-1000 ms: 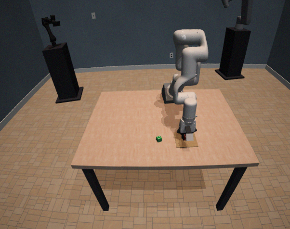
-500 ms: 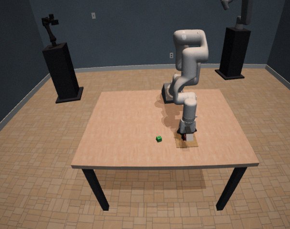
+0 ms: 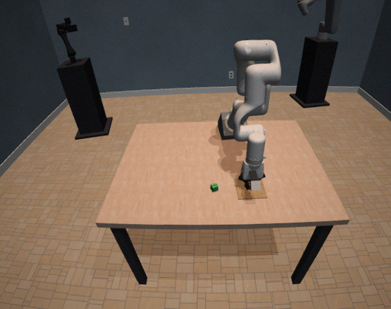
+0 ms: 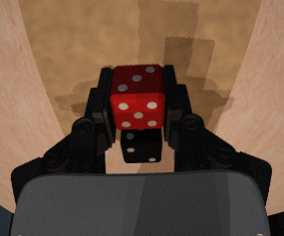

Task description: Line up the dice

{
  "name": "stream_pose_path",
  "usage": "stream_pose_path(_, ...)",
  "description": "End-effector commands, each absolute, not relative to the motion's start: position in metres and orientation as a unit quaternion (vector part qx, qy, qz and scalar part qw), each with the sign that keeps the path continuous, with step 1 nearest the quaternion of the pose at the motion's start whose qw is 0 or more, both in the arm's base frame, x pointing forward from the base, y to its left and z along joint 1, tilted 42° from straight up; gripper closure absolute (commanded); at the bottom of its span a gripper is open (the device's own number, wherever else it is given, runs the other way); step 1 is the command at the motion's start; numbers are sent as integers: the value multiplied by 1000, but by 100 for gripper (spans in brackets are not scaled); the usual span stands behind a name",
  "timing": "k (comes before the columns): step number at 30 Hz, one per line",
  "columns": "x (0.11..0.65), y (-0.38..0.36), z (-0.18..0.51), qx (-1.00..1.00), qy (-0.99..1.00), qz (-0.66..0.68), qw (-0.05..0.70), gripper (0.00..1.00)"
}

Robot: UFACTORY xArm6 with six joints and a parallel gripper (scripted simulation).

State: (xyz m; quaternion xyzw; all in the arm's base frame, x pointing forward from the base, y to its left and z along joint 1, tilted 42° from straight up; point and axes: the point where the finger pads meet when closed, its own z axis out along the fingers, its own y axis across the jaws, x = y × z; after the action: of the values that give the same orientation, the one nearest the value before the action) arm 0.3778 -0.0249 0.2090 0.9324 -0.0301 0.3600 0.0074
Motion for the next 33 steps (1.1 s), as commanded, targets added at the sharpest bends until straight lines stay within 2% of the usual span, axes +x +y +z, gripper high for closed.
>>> stream_pose_path(1, 378, -25, 210, 932, -30, 361, 7, 73)
stream_pose_path(16, 378, -25, 210, 932, -30, 361, 7, 73)
stream_pose_path(17, 378, -25, 210, 932, -30, 361, 7, 69)
stream_pose_path(22, 378, -25, 210, 932, -30, 361, 7, 65)
stream_pose_path(23, 378, -25, 210, 932, -30, 361, 7, 61)
stream_pose_path(25, 378, -25, 210, 932, -30, 361, 7, 61)
stream_pose_path(26, 378, -25, 210, 932, -30, 361, 7, 57)
stream_pose_path(28, 378, -25, 210, 932, -30, 361, 7, 57)
stream_pose_path(29, 378, -25, 210, 932, -30, 361, 7, 53)
stream_pose_path(33, 378, -25, 210, 932, -30, 361, 7, 53)
